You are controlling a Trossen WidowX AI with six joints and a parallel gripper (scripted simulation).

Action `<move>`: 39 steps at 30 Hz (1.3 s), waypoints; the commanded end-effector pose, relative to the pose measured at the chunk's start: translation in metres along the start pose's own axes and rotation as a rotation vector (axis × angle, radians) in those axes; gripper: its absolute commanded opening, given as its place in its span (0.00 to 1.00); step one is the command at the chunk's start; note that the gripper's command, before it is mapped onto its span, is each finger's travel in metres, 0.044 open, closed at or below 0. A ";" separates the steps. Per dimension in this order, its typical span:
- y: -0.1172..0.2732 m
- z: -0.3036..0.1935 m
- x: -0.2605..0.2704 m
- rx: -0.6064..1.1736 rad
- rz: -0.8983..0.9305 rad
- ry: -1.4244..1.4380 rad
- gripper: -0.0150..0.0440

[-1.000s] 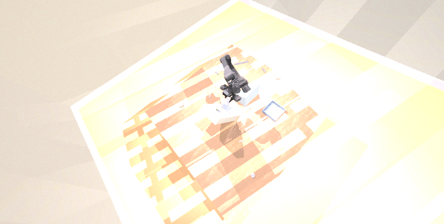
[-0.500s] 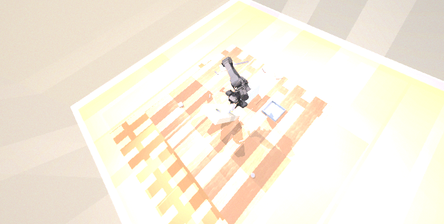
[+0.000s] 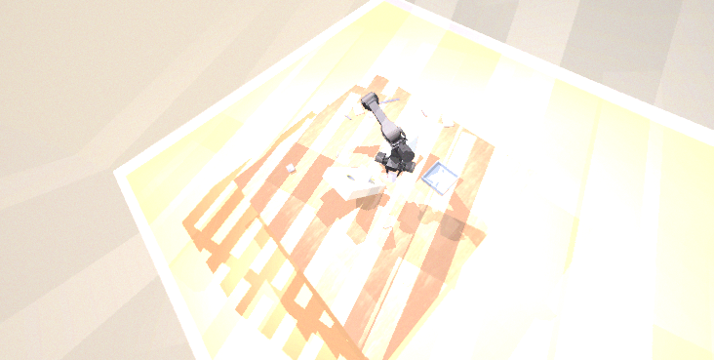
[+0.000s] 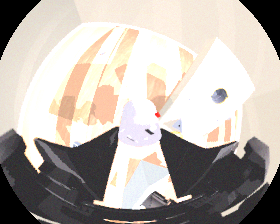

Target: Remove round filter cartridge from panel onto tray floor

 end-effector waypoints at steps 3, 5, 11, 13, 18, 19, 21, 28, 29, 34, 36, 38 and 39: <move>0.009 -0.008 0.044 -0.014 0.132 0.231 0.25; 0.012 -0.012 0.060 -0.022 0.179 0.316 0.25; 0.022 -0.027 0.107 -0.059 0.318 0.576 0.25; 0.024 -0.031 0.117 -0.070 0.349 0.633 0.25; 0.024 -0.031 0.118 -0.071 0.353 0.640 0.25; 0.024 -0.032 0.118 -0.071 0.353 0.642 0.25; 0.022 -0.036 0.122 -0.071 0.359 0.653 0.25; 0.006 -0.076 0.153 -0.064 0.404 0.763 0.25; 0.003 -0.083 0.157 -0.062 0.411 0.780 0.25; -0.010 -0.116 0.173 -0.056 0.449 0.867 0.25; -0.013 -0.126 0.179 -0.058 0.470 0.901 0.25; -0.017 -0.138 0.185 -0.061 0.494 0.938 0.25; -0.019 -0.144 0.188 -0.063 0.508 0.959 0.25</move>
Point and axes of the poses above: the point midway between the two fingers, 35 mm back from their tips, its own y axis back along the fingers, its own x axis across the jaws, z = x × y, the point moved 2 cm from there along y, back along the fingers, and after that the axes turned 3 degrees about y, right-handed, at the moved point
